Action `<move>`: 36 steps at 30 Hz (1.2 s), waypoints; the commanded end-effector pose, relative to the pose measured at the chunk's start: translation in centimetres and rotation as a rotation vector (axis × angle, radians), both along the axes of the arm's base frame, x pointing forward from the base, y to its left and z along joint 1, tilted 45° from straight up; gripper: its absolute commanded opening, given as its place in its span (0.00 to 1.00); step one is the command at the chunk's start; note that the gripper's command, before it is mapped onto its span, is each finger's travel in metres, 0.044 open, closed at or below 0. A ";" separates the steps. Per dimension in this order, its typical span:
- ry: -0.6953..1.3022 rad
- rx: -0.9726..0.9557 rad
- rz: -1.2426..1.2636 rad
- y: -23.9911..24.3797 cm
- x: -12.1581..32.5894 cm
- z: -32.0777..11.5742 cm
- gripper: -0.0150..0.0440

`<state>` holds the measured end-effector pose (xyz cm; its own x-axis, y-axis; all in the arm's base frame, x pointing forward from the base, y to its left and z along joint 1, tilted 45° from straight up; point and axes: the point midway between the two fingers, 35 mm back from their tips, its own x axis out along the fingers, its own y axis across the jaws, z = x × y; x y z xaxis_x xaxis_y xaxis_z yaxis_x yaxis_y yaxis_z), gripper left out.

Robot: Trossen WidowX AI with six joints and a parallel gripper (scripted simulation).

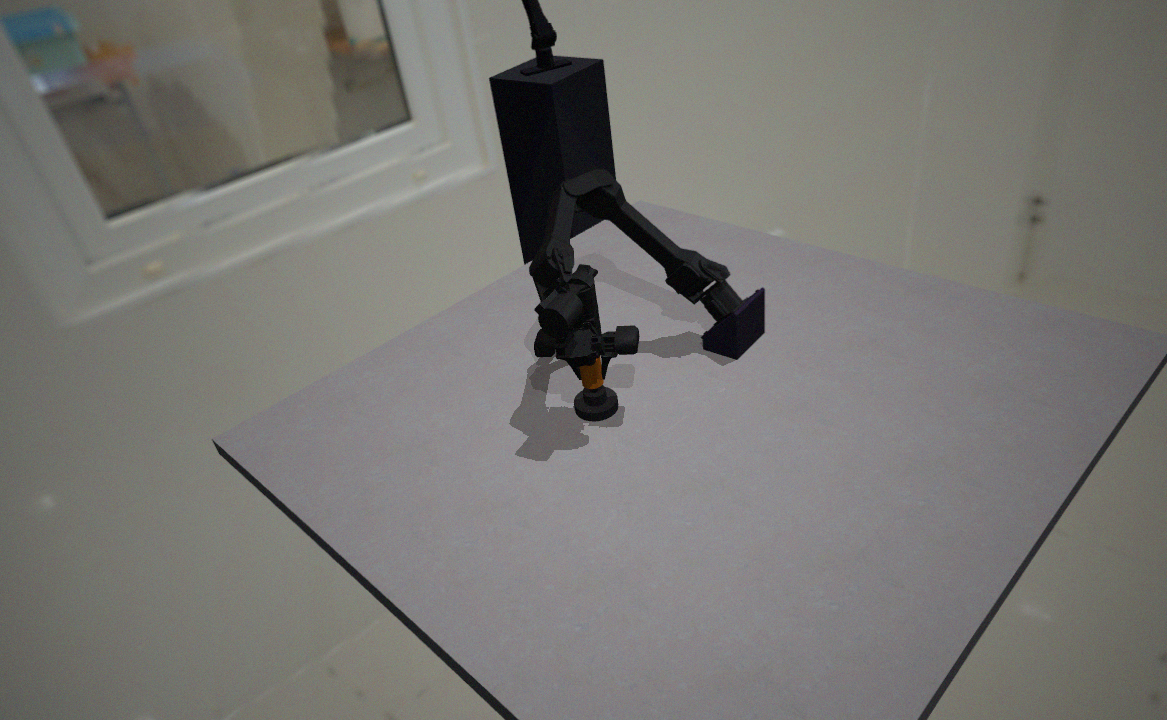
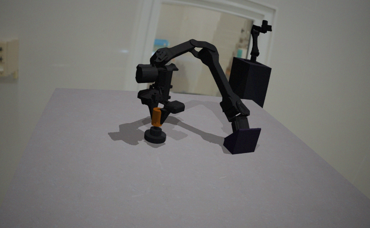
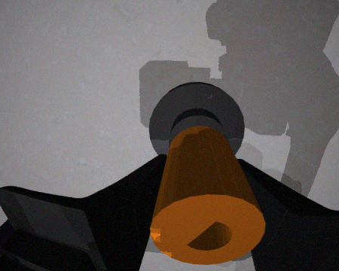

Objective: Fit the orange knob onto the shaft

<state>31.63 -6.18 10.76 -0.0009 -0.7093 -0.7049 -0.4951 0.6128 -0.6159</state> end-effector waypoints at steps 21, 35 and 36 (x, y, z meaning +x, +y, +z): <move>0.057 -0.001 0.059 0.3 0.0 0.3 0.25; 0.152 -0.002 0.153 0.0 0.0 0.0 0.25; 0.152 -0.002 0.153 0.0 0.0 -0.1 0.25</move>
<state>31.62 -6.16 10.82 -0.0001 -0.7108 -0.7034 -0.6610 0.5279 -0.5333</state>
